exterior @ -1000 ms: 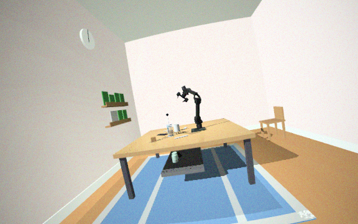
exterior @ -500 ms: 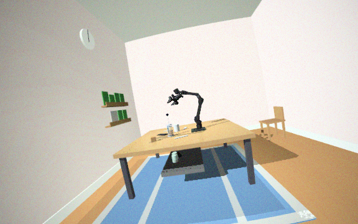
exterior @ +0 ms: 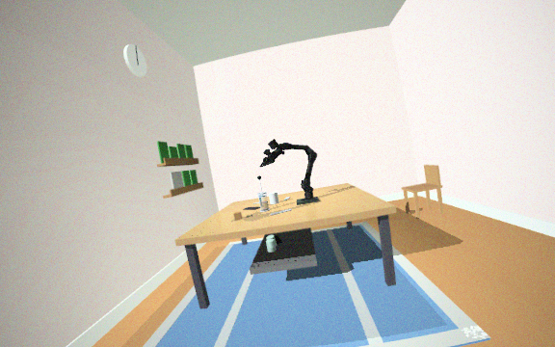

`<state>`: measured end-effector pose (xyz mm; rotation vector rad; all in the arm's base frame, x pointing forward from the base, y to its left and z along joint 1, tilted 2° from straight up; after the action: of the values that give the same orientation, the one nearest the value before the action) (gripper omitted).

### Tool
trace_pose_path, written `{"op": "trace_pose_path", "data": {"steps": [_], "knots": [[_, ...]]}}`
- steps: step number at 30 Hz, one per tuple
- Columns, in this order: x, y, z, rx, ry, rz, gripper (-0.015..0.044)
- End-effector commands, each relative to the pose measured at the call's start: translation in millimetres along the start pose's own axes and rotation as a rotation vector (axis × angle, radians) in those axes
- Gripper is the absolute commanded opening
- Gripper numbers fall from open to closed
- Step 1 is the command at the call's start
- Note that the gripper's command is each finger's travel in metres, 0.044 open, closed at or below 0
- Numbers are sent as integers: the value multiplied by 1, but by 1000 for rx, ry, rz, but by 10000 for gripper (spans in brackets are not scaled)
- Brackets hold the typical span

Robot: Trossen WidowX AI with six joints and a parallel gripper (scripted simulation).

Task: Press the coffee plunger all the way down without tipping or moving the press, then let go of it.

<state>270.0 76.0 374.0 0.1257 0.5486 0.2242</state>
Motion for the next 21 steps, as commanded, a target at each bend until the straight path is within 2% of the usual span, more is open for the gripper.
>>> {"op": "trace_pose_path", "data": {"steps": [1,7,21], "knots": [[8,2,-13,-34,6,7,440],[31,-7,-51,-32,5,5,440],[41,-7,-49,-31,4,2,440]]}}
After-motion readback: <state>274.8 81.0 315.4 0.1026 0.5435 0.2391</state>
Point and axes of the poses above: the point midway between the two fingers, 35 mm back from their tips, its own x axis out along the fingers, its own y axis across the jaws, z = x × y, the point moved 6 cm from there along -x, back along the fingers, and after that the axes turned 10 degrees about x, right-handed, at the moved point
